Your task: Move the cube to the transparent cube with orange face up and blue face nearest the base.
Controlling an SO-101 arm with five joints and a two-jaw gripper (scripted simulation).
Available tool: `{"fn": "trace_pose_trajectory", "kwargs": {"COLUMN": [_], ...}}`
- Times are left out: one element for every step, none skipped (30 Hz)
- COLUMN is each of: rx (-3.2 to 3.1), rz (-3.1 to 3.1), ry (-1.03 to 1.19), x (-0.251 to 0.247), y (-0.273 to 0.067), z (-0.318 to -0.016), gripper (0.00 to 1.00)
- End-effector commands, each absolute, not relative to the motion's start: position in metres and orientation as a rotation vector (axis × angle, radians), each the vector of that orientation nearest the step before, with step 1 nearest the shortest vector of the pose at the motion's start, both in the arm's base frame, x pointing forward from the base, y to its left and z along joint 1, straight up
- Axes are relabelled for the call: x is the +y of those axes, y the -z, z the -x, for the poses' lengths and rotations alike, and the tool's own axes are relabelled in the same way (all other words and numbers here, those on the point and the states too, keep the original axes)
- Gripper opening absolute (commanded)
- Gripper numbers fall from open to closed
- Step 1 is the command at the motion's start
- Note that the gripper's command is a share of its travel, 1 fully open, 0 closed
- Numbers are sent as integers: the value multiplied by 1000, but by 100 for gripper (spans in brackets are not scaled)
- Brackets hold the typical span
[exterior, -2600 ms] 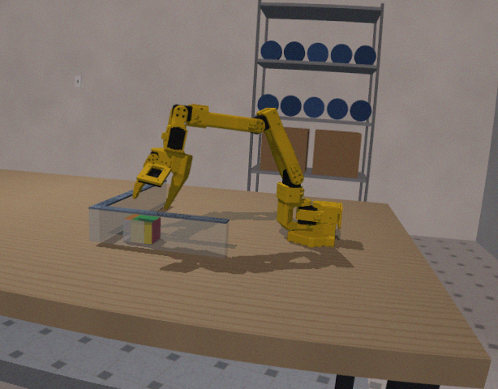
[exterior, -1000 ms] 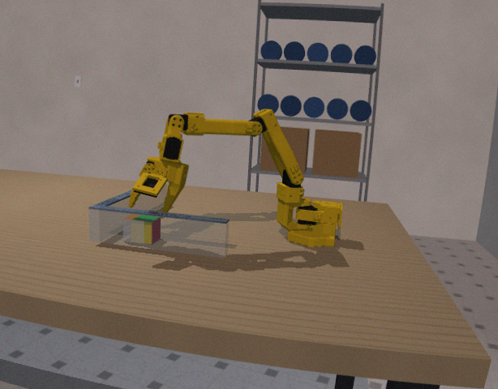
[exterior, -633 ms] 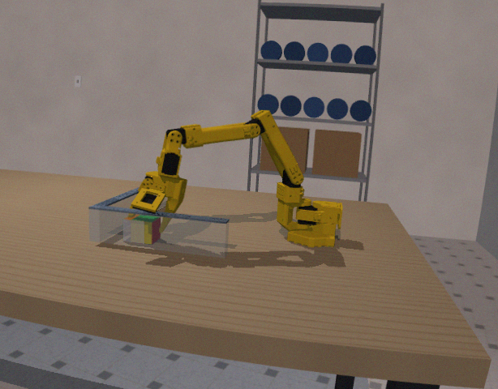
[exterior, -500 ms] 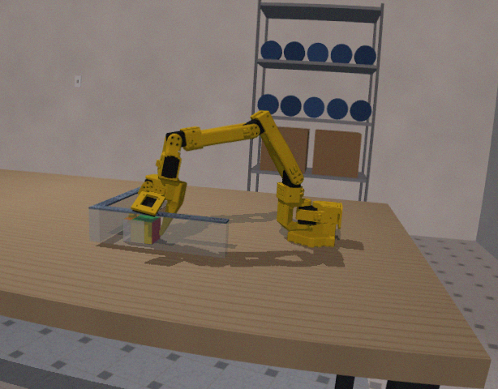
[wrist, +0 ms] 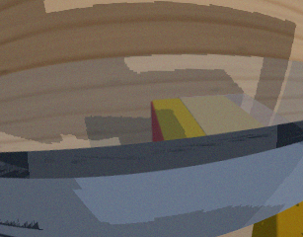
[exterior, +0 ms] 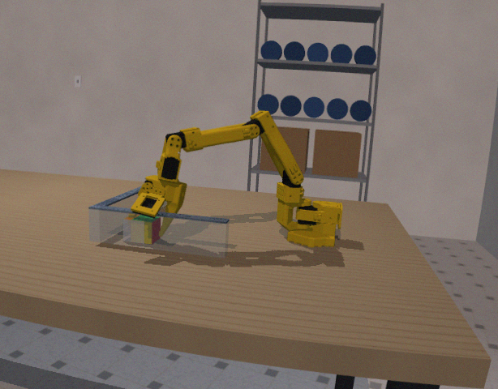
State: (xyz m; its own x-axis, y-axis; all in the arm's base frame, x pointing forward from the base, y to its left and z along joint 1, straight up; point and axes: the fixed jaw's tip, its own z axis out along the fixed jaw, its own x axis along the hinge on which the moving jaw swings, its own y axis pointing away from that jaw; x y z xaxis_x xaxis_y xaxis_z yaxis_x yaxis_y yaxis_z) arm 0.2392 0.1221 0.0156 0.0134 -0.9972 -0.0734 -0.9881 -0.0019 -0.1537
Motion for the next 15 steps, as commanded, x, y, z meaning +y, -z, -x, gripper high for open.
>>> {"fn": "trace_pose_trajectory", "kwargs": {"rx": [2051, 2051, 2051, 2051, 2051, 2053, 2053, 2053, 2053, 2053, 2053, 2053, 2053, 2053, 2053], "rz": [2071, 2071, 2071, 2071, 2071, 2071, 2071, 2071, 2071, 2071, 2071, 2071, 2071, 2071, 2071], "ry": [112, 112, 112, 112, 112, 112, 112, 112, 112, 112, 112, 112, 112, 112, 112], "x": [126, 126, 126, 126, 126, 125, 125, 125, 125, 125, 125, 125, 125, 125, 125], "y": [-29, -29, -29, -29, -29, -28, -28, -28, -28, -28, -28, -28, -28, -28, -28], "z": [-246, -246, -246, -246, -246, -245, -245, -245, -245, -245, -245, -245, -245, -245, -245], "gripper": [35, 35, 35, 35, 35, 35, 35, 35, 35, 35, 35, 35, 35, 35, 35]}}
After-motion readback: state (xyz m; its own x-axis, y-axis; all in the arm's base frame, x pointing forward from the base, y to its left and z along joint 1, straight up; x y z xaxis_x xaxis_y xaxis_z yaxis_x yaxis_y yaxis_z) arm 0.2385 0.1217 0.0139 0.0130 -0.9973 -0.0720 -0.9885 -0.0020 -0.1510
